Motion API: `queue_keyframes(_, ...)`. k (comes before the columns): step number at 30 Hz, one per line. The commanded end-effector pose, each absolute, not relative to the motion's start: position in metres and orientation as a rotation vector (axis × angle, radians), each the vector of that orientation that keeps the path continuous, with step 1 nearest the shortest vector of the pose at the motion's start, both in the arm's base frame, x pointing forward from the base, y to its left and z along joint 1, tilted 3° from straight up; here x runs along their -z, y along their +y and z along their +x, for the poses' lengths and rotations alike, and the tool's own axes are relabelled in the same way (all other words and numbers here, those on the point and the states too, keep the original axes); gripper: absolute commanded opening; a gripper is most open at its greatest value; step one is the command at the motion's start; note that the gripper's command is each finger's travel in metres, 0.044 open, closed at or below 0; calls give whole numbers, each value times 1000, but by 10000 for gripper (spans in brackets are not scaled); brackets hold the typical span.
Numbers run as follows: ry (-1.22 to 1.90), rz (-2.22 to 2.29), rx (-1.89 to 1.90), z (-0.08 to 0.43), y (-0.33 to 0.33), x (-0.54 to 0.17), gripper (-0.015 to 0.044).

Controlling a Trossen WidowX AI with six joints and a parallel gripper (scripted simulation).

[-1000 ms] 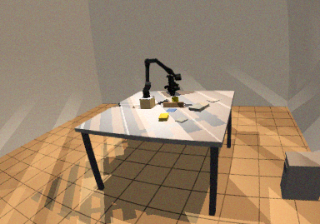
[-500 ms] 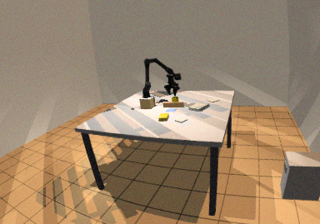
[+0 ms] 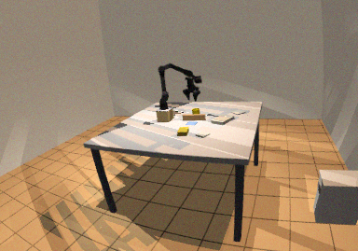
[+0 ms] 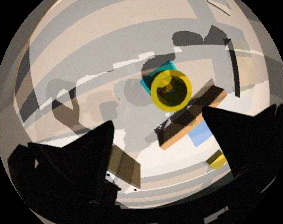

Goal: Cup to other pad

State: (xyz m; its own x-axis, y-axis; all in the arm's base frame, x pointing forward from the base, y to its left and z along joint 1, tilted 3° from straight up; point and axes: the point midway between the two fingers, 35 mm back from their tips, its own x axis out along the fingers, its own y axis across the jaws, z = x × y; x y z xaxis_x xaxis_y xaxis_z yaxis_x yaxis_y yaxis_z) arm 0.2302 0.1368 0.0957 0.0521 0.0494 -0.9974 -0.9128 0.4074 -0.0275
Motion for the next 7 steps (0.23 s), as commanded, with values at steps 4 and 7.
queue_keyframes(4,1305,-875,-896,230,137,-97,440)
queue_keyframes(7,1305,-875,-896,230,137,-97,440)
